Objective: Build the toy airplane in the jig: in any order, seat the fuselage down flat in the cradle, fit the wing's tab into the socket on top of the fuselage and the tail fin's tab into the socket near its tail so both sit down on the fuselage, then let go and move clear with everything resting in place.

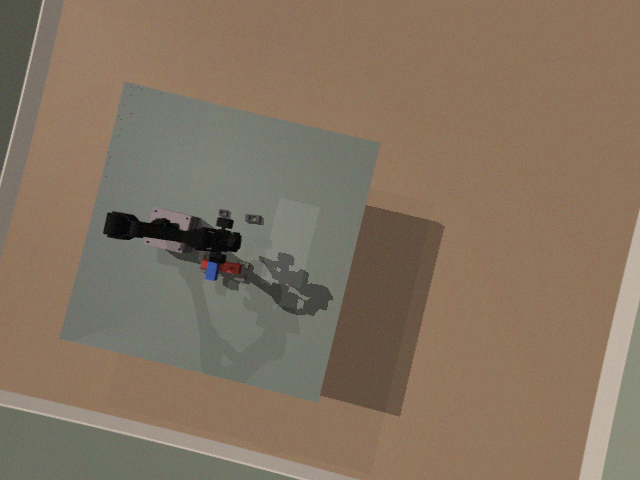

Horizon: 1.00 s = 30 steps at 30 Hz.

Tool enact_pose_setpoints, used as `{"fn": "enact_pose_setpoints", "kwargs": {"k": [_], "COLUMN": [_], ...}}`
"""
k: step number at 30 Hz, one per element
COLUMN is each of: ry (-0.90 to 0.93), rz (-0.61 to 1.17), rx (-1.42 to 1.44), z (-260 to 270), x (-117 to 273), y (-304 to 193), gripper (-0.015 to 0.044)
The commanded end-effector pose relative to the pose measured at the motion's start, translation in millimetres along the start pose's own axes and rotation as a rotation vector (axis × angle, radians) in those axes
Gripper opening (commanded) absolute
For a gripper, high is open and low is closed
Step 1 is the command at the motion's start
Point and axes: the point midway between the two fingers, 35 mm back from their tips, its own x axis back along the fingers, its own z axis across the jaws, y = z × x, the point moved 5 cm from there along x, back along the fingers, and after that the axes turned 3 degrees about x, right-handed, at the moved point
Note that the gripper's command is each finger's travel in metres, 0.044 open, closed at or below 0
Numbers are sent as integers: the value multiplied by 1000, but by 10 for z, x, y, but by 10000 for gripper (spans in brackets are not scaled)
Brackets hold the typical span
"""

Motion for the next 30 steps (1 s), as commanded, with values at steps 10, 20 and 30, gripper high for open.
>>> {"fn": "enact_pose_setpoints", "kwargs": {"k": [10, 20, 30], "ry": [4, -2, -3], "rz": [-1, -6, -5], "rx": [5, 12, 20], "z": [-348, -653, -963], "x": [-74, -141, -198], "y": [96, 135, 138], "gripper": [0, 0, 0]}}
